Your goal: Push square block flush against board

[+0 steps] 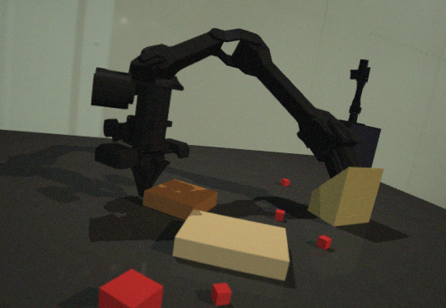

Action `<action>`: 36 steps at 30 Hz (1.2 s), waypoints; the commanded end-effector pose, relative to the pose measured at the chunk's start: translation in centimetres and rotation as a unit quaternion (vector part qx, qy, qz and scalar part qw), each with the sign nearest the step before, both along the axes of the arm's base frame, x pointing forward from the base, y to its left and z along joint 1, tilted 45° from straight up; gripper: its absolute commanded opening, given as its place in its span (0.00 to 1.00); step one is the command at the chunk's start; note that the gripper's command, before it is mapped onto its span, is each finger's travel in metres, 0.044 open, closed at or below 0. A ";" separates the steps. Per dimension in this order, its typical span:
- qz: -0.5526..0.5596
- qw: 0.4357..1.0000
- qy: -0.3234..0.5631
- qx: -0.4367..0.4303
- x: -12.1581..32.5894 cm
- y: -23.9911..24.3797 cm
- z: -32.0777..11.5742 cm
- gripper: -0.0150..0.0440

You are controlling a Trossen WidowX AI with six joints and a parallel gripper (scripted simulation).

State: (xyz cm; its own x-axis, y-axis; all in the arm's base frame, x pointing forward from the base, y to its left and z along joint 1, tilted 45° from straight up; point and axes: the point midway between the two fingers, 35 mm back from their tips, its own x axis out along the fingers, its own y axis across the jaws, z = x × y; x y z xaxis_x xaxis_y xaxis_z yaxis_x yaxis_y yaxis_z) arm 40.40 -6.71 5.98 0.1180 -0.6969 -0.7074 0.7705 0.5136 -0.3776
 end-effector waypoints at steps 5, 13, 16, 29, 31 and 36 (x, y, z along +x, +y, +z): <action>-0.003 1.000 0.004 0.001 -0.8 0.3 -0.8 0.25; -0.003 1.000 0.004 0.001 -1.3 0.7 -1.3 0.25; -0.003 1.000 0.004 0.002 -1.5 0.9 -1.5 0.25; -0.003 1.000 0.005 0.002 -2.3 1.6 -2.3 0.25; -0.003 1.000 0.005 0.002 -2.4 1.7 -2.4 0.25; -0.003 1.000 0.005 0.002 -2.8 1.9 -2.7 0.25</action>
State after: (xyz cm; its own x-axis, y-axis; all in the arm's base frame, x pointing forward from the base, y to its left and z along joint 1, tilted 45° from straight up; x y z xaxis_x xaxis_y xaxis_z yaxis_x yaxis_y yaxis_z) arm 38.22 -4.83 3.83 0.1196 -0.6963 -0.7077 0.7701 0.5150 -0.3765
